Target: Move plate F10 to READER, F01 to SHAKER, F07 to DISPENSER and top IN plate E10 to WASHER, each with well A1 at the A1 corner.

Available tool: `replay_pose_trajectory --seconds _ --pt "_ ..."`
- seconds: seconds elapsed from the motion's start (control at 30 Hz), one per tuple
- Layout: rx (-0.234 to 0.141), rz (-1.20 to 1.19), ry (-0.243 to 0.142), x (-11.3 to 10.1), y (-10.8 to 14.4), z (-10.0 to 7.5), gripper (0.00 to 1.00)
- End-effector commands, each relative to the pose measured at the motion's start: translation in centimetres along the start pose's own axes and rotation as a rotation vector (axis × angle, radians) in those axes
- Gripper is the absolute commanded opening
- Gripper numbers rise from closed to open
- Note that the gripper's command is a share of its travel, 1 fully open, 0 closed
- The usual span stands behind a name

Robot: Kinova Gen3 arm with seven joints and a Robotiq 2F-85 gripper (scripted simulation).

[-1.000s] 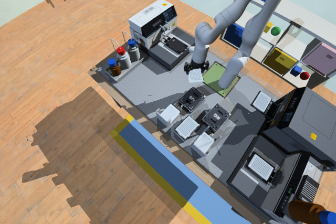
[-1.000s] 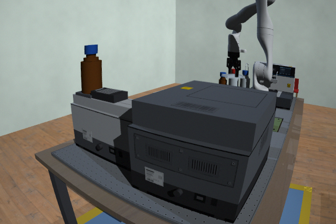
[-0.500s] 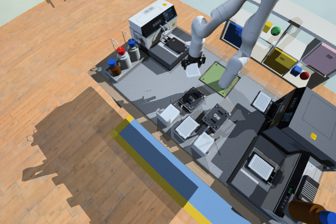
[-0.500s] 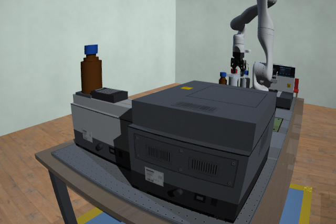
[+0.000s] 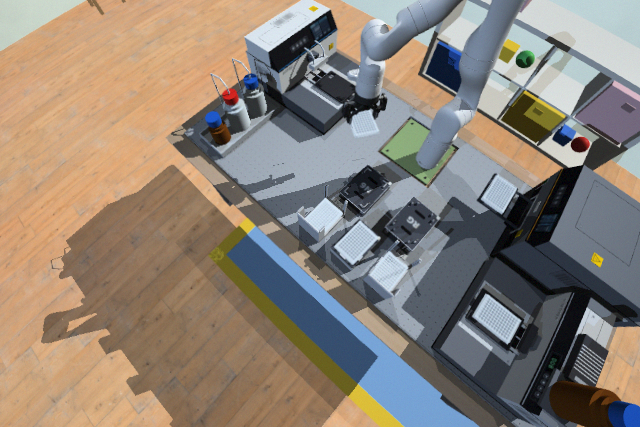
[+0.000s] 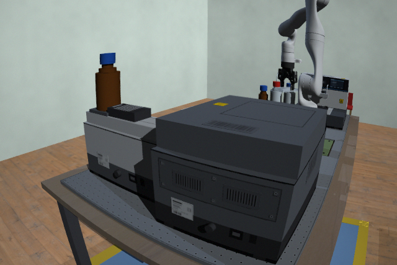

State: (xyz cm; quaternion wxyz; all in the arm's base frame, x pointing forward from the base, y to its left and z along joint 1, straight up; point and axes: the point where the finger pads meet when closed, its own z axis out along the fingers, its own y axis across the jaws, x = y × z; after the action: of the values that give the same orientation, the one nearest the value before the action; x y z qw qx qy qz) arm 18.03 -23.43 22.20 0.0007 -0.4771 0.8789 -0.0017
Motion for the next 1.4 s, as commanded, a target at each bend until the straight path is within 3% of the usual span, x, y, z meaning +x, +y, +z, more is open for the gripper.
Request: replay_pose_trajectory --seconds 0.0,1.37 --pt "0.003 -0.047 -0.002 1.2 0.6 0.0 0.94" --pt "0.003 -0.248 -0.001 10.7 6.3 0.0 0.94"
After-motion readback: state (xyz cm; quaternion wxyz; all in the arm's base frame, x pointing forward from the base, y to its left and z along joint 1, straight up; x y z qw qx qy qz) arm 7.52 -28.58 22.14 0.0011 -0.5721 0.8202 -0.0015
